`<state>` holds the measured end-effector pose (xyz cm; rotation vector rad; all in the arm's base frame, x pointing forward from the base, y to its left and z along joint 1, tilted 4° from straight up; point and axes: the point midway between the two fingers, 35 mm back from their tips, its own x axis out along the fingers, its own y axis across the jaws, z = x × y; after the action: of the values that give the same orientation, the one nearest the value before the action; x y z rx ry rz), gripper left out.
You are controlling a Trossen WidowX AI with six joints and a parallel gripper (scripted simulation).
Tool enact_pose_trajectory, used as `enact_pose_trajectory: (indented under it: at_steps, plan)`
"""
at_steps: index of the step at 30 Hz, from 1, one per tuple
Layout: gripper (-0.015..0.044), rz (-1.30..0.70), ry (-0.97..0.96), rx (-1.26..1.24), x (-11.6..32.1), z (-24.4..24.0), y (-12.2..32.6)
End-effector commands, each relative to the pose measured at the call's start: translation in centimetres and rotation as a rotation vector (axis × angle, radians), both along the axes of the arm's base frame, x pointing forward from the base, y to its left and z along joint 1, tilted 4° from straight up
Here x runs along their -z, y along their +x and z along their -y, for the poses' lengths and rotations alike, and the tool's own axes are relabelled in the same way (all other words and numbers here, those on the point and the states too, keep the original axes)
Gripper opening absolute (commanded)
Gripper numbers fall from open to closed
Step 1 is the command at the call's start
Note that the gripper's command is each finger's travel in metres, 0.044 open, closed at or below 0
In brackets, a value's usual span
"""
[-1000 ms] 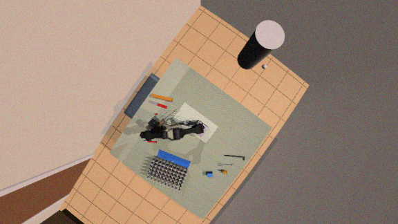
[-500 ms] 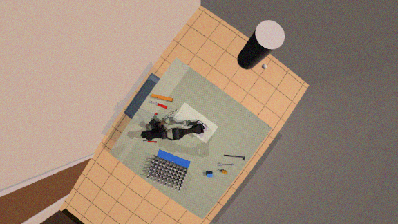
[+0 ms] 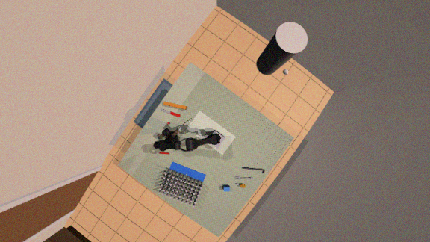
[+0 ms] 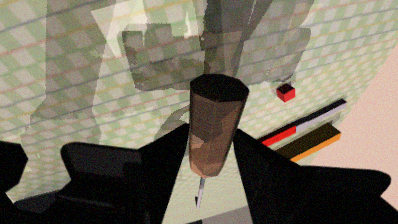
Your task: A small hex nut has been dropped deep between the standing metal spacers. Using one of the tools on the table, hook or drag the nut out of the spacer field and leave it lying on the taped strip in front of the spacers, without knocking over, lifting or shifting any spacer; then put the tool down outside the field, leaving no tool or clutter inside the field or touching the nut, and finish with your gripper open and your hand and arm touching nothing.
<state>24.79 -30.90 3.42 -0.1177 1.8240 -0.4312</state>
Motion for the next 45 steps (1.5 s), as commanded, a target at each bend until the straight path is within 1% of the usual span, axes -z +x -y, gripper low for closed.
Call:
enact_pose_trajectory:
  at_steps: [1, 40, 45]
  plan:
    - [0.0000, -0.007, -0.004, -0.006, 0.3, 0.1, -0.1]
    - [0.0000, -0.008, -0.004, -0.006, 4.2, -0.1, -0.7]
    - [0.0131, -0.001, 0.000, 0.000, 4.0, -0.2, -0.6]
